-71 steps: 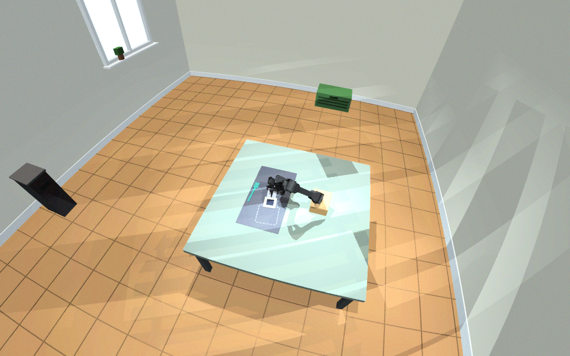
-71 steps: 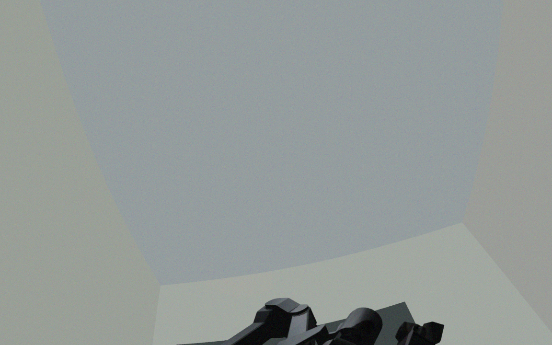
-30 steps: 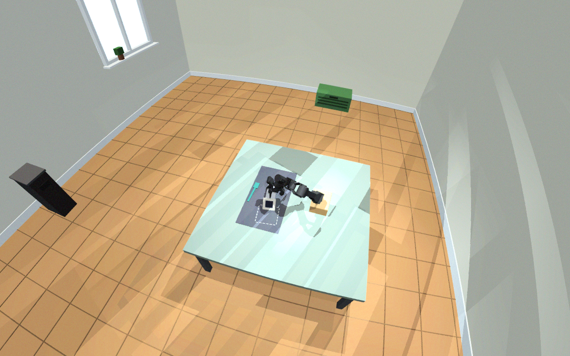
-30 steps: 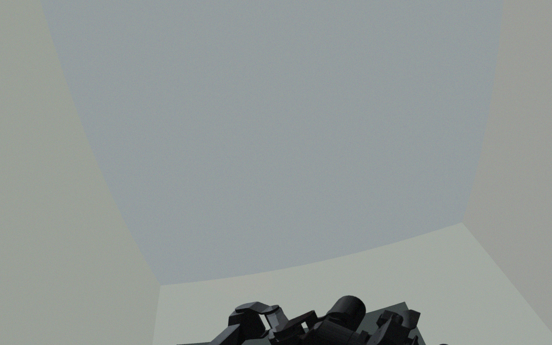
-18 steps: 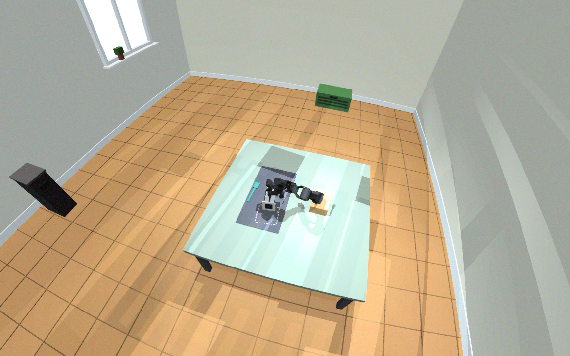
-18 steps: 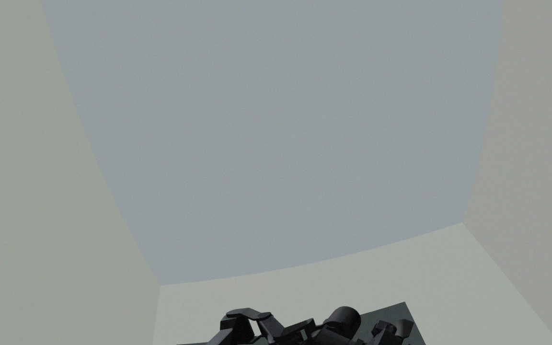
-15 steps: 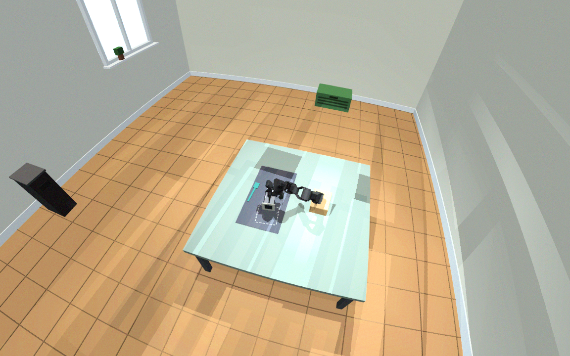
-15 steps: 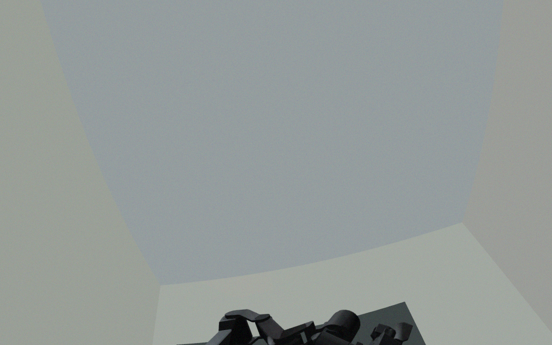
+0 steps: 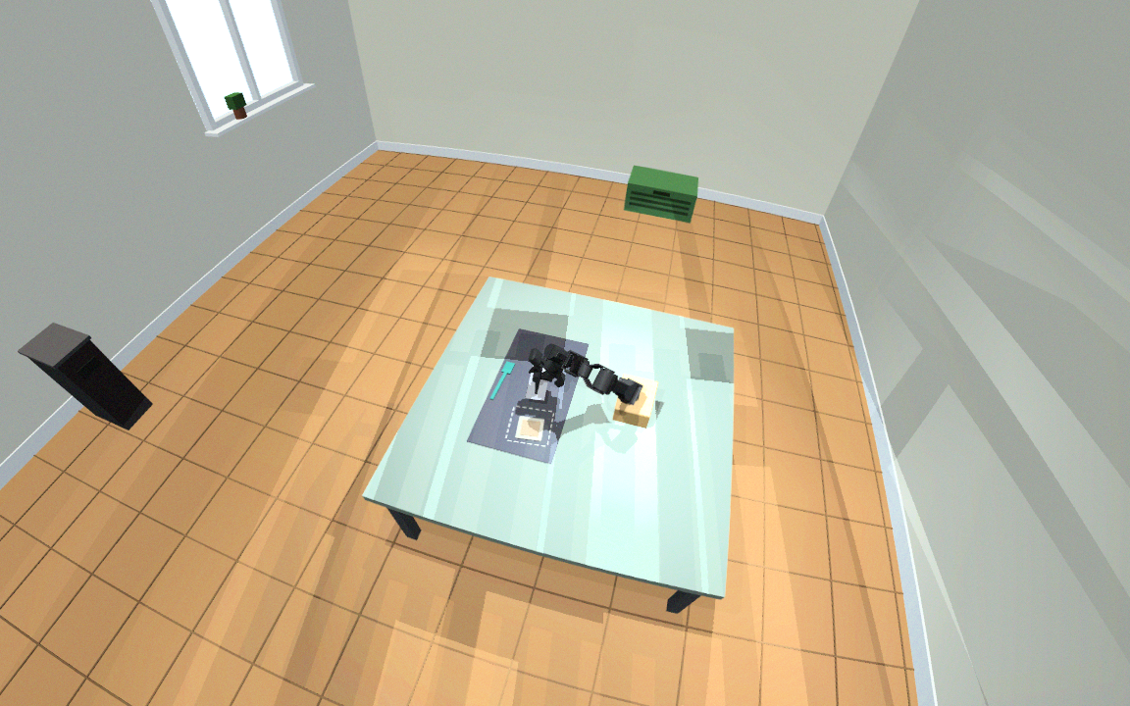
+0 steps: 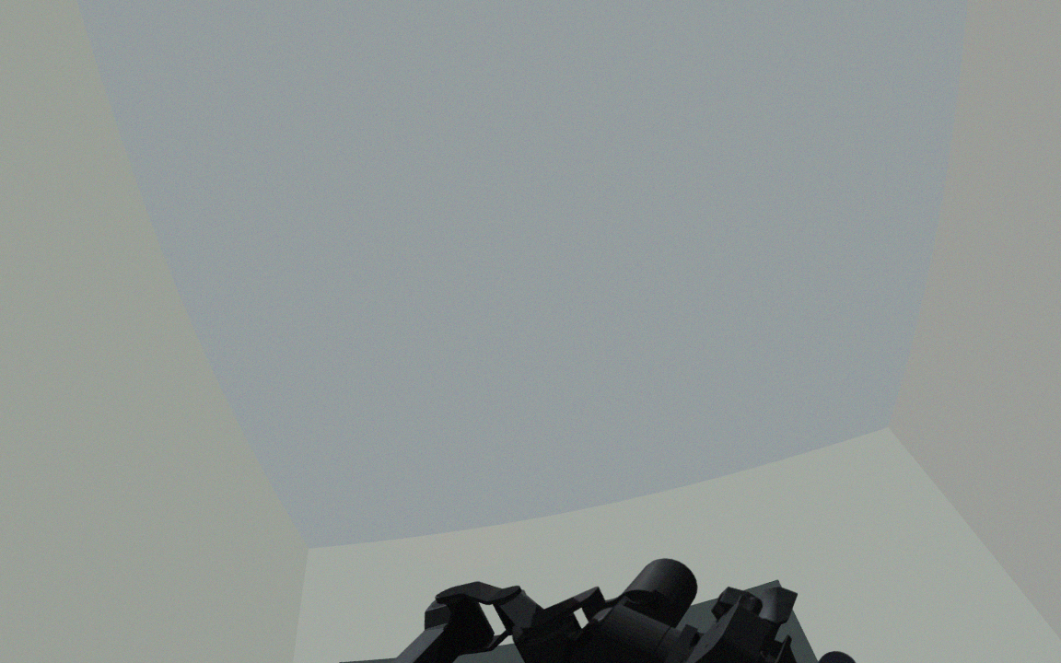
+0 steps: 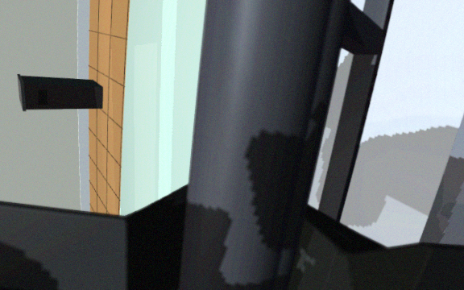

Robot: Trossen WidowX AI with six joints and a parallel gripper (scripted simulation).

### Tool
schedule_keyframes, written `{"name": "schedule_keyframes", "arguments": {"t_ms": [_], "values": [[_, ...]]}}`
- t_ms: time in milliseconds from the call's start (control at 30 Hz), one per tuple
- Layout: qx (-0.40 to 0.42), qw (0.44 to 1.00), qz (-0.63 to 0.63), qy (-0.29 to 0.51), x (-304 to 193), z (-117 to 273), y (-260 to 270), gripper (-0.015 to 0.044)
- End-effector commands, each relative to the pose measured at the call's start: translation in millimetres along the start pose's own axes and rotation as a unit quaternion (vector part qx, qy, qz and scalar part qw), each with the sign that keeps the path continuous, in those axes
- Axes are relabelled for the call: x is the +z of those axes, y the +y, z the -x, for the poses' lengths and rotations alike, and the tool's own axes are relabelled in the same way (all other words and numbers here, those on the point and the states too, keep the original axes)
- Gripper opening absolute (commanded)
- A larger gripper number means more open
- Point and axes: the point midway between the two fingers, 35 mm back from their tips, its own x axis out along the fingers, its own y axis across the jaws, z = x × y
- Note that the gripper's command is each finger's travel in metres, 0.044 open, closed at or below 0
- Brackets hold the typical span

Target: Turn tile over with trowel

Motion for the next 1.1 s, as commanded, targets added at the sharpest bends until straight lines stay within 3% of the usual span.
{"name": "schedule_keyframes", "arguments": {"t_ms": [0, 1067], "values": [[0.013, 1.0, 0.008, 0.001, 18.3, 8.4, 16.1, 0.0], [0.013, 1.0, 0.007, 0.002, 21.5, 9.8, 17.3, 0.0]]}}
